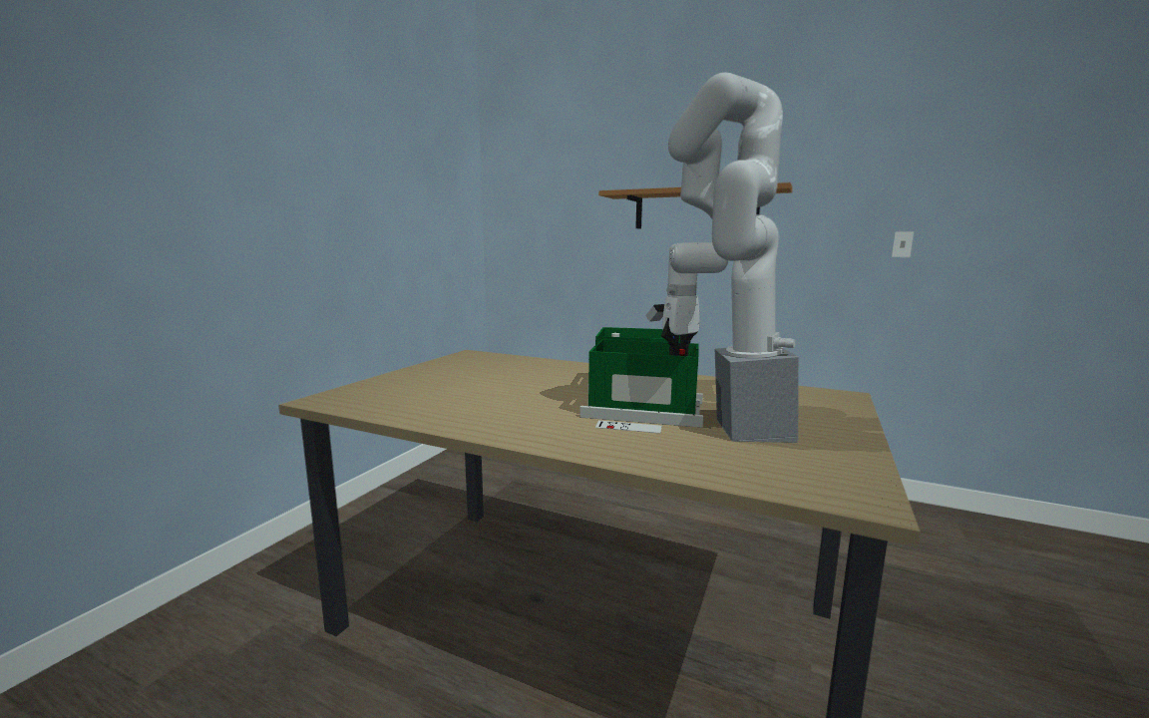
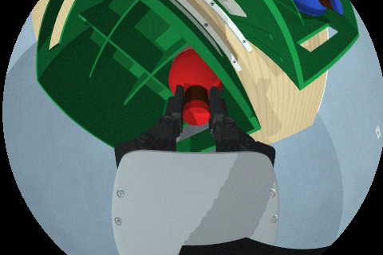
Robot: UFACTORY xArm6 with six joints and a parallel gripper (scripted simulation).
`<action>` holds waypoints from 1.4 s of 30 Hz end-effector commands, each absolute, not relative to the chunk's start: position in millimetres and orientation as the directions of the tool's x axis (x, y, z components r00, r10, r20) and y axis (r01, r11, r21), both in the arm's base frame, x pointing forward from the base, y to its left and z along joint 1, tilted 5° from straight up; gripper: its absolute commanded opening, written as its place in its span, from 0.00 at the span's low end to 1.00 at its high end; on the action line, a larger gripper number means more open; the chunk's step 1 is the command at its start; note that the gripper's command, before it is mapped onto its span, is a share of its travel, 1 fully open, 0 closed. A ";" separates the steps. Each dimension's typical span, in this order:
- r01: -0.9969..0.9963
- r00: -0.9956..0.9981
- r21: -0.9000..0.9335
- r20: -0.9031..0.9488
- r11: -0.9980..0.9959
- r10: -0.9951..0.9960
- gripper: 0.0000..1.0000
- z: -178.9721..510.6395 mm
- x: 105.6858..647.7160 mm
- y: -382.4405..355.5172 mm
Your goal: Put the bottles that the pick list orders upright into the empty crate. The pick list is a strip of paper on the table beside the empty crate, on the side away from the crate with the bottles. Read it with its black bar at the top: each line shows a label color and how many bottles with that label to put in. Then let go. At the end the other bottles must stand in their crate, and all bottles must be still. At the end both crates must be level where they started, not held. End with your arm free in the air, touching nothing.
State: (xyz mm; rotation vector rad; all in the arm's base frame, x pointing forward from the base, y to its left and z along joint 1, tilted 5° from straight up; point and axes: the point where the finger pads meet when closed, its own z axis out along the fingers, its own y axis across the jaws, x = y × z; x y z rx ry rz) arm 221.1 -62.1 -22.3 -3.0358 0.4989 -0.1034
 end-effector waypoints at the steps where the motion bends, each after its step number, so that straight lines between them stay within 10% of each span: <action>1: -0.317 0.945 -0.074 0.059 -0.946 -0.322 0.00 -22.0 222.0 -62.4; 38: -0.317 0.945 -0.074 0.059 -0.946 -0.322 0.00 -21.9 222.0 -62.4; 39: -0.317 0.945 -0.074 0.059 -0.946 -0.322 0.65 -25.3 222.3 -62.2; 42: -0.317 0.945 -0.074 0.059 -0.946 -0.322 0.65 -25.3 222.3 -62.2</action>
